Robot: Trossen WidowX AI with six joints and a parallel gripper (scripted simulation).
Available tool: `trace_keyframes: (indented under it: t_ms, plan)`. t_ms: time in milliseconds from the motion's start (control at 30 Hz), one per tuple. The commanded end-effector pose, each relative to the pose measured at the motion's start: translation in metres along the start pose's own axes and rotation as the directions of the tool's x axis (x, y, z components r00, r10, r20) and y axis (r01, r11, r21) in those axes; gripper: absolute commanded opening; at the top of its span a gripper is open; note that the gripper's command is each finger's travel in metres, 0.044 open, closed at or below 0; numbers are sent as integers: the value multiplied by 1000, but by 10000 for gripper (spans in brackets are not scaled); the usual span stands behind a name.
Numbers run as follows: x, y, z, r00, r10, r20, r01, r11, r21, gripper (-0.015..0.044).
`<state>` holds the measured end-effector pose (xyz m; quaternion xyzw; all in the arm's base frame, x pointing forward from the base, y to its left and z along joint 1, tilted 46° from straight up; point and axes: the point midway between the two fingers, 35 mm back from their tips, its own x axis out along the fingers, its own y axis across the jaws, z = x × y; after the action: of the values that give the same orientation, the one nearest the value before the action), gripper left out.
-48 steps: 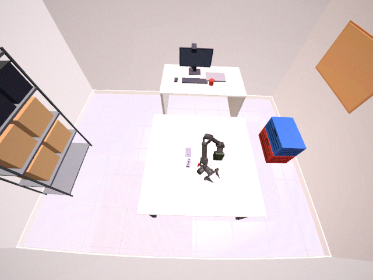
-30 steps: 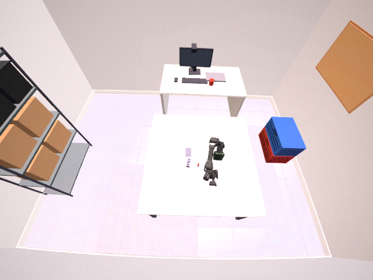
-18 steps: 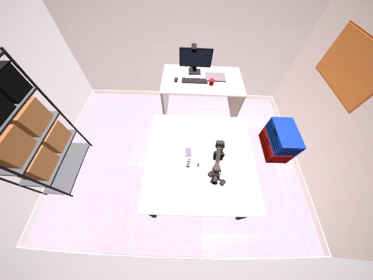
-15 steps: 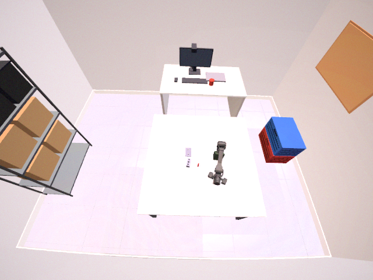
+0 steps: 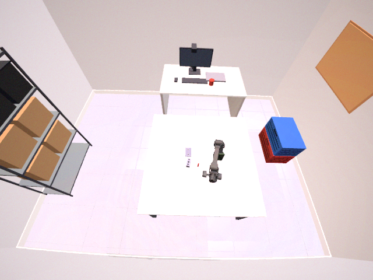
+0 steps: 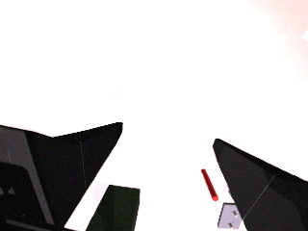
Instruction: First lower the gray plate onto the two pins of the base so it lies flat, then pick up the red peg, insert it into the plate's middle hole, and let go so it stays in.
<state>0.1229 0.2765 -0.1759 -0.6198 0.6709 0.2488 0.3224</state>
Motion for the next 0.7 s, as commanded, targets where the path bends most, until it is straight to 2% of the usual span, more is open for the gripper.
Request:
trace_keyframes:
  t_ms: [0, 367, 533, 667]
  plan:
    - [-13, -56, -18, 1000, 4, 25, -5, 1000, 12, 440]
    - [-8, -185, -103, 1000, 15, 16, -16, 997, 72, 440]
    - [4, -240, -172, 1000, -6, -30, 8, 999, 45, 440]
    - [9, -253, -195, 999, -10, -49, 11, 999, 37, 440]
